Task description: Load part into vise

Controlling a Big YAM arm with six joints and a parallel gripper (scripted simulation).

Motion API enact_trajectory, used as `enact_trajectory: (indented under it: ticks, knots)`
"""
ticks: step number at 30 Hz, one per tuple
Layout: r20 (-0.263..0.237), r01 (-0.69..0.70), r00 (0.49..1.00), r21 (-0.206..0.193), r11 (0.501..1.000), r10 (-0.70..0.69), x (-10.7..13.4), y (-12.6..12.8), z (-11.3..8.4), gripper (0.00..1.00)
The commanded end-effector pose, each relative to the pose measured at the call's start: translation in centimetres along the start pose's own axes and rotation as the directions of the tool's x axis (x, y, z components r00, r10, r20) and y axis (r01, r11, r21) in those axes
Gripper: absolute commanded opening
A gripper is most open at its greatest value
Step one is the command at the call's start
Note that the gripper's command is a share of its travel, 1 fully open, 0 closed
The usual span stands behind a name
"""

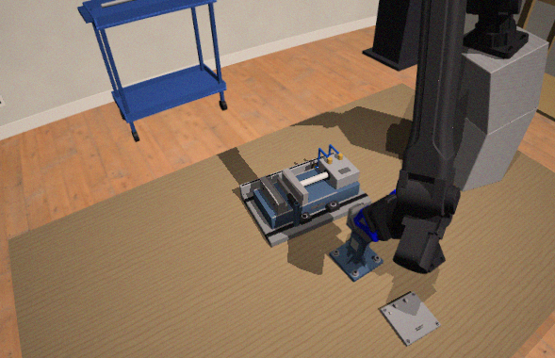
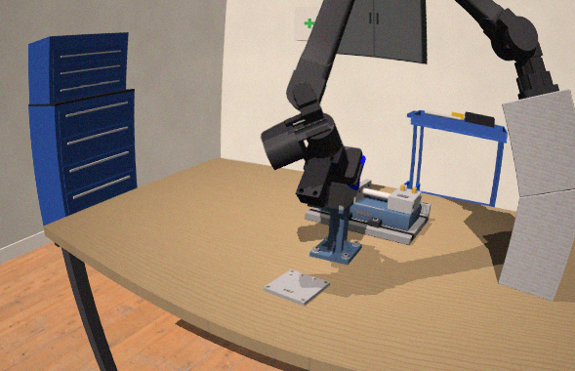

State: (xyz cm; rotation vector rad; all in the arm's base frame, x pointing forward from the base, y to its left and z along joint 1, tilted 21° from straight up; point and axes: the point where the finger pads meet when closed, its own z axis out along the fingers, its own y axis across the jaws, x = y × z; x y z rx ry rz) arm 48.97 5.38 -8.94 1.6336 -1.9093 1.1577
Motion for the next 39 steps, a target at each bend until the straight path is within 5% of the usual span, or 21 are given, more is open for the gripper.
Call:
enact_trajectory:
  ticks: [1, 21, 22, 39]
  knots:
    - [0.003, -0.028, 1.0, 0.015, 0.999, 0.028, 0.19, -1.57, 0.04, 0.0]
    - [0.003, -0.028, 1.0, 0.015, 0.999, 0.028, 0.19, -1.57, 0.04, 0.0]
    - [0.003, -0.028, 1.0, 0.015, 0.999, 0.028, 0.19, -1.57, 0.04, 0.81]
    - [0.002, -0.025, 1.0, 0.013, 1.0, 0.025, 0.21, -1.38, 0.1, 0.81]
